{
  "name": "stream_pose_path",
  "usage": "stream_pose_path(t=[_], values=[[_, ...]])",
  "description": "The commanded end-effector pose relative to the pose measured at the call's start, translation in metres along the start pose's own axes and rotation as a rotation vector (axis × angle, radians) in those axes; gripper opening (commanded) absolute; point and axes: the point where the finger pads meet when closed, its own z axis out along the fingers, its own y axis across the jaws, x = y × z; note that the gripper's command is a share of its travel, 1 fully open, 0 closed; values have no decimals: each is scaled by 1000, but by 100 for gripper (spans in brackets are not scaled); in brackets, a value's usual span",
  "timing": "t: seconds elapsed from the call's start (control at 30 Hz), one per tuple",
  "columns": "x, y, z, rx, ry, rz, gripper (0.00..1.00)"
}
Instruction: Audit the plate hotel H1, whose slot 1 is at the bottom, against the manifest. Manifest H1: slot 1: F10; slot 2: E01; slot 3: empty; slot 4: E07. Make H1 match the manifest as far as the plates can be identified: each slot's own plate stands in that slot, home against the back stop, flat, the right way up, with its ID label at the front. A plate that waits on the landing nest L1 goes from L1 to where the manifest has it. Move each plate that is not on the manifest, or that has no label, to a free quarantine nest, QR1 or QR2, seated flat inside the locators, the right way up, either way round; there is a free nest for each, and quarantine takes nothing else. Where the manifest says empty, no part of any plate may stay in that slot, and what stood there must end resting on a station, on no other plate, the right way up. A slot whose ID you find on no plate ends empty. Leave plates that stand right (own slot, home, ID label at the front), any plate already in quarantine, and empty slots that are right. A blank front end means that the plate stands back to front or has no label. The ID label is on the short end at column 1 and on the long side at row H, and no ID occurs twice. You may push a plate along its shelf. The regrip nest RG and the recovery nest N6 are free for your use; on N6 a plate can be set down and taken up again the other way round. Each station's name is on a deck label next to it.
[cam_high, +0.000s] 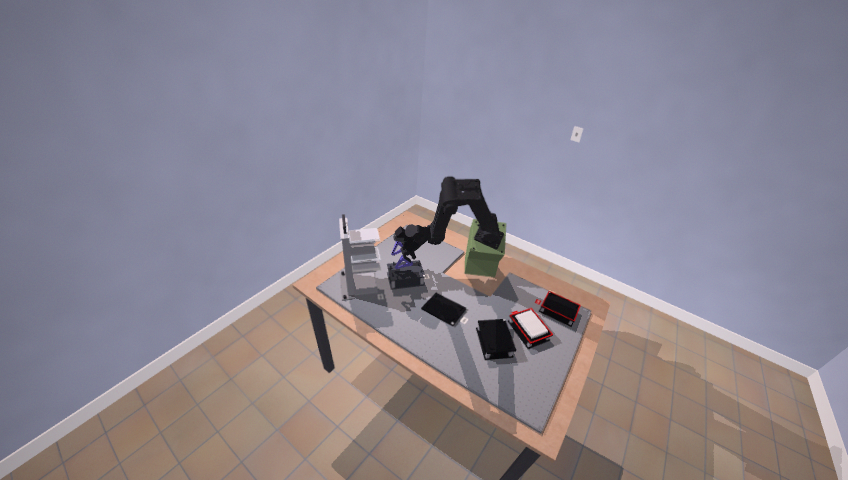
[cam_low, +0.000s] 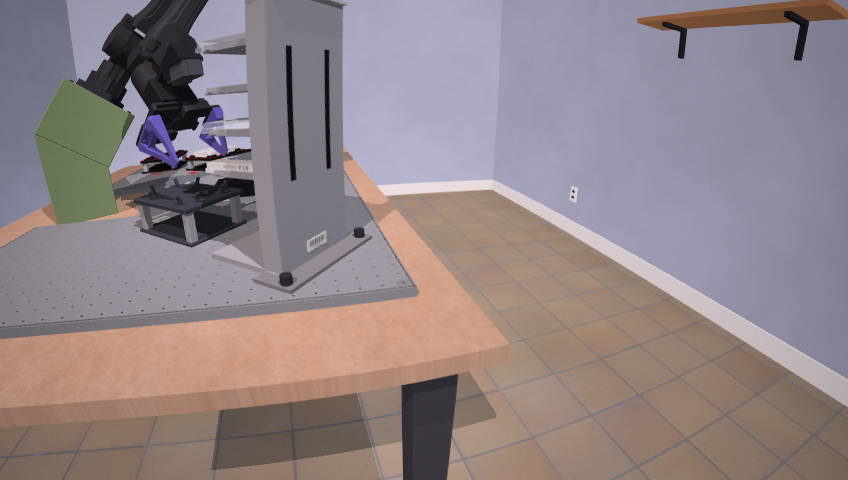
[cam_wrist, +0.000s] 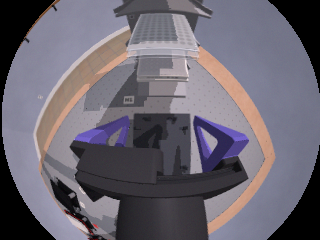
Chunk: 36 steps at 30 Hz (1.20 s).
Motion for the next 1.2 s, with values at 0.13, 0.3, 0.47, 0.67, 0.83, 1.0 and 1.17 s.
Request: stream_pose_path(t=[0.13,0.3,0.47,0.67,0.83,1.0,1.17], values=[[3,-9,-11,12,-20,-2,100],[-5,-3,-19,4,-40,-19,100],[1,-5,-27,12,-20,-7,100],[2,-5,-37,12,-19,-7,100],[3,-5,-42,12,-19,-7,100],[4,-5,-50,12,-19,-7,100],[5,-5,-58,12,-18,-7,100]])
